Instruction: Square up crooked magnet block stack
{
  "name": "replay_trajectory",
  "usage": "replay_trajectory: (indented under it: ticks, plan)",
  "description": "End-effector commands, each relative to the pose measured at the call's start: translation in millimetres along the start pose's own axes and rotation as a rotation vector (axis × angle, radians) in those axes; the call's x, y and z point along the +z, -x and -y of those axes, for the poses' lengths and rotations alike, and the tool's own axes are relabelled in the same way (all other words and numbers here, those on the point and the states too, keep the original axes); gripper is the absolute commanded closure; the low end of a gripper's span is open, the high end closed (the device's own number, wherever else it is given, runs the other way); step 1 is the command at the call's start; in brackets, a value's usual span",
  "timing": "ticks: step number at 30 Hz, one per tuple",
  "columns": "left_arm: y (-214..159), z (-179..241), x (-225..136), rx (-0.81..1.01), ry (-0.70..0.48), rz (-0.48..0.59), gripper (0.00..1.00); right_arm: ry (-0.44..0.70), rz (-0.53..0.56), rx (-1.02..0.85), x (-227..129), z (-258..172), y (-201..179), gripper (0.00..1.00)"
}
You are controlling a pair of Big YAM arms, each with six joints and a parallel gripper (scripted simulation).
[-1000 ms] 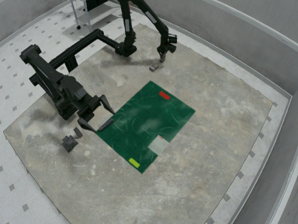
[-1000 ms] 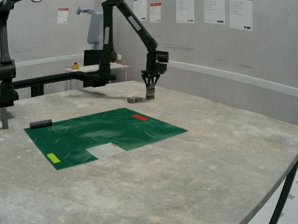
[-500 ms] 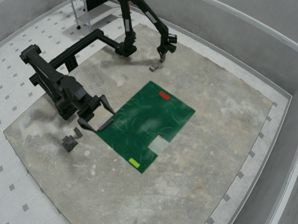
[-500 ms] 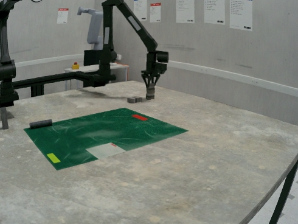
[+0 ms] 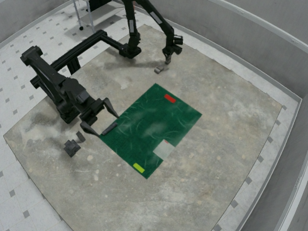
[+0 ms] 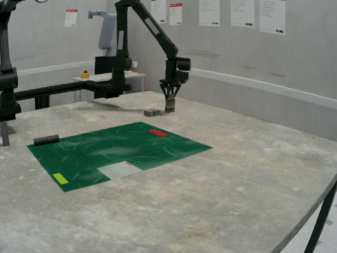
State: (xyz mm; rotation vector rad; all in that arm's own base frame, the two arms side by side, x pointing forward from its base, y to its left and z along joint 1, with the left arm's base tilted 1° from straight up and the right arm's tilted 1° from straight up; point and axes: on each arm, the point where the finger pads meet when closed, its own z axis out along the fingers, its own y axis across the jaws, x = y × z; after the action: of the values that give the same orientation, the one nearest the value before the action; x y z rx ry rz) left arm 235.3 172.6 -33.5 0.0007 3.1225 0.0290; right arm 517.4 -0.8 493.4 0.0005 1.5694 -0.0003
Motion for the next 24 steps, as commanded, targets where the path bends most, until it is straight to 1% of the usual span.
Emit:
replay_trajectory:
  ticks: [1,24]
  plan:
    - [10.3,-8.7,-5.5,-0.017,0.012,0.015,0.52,-0.01,0.025,0.014,2.9,6.1,21.7,0.0]
    - [10.2,-8.8,-5.5,-0.017,0.012,0.015,0.52,-0.01,0.025,0.014,2.9,6.1,21.7,0.0]
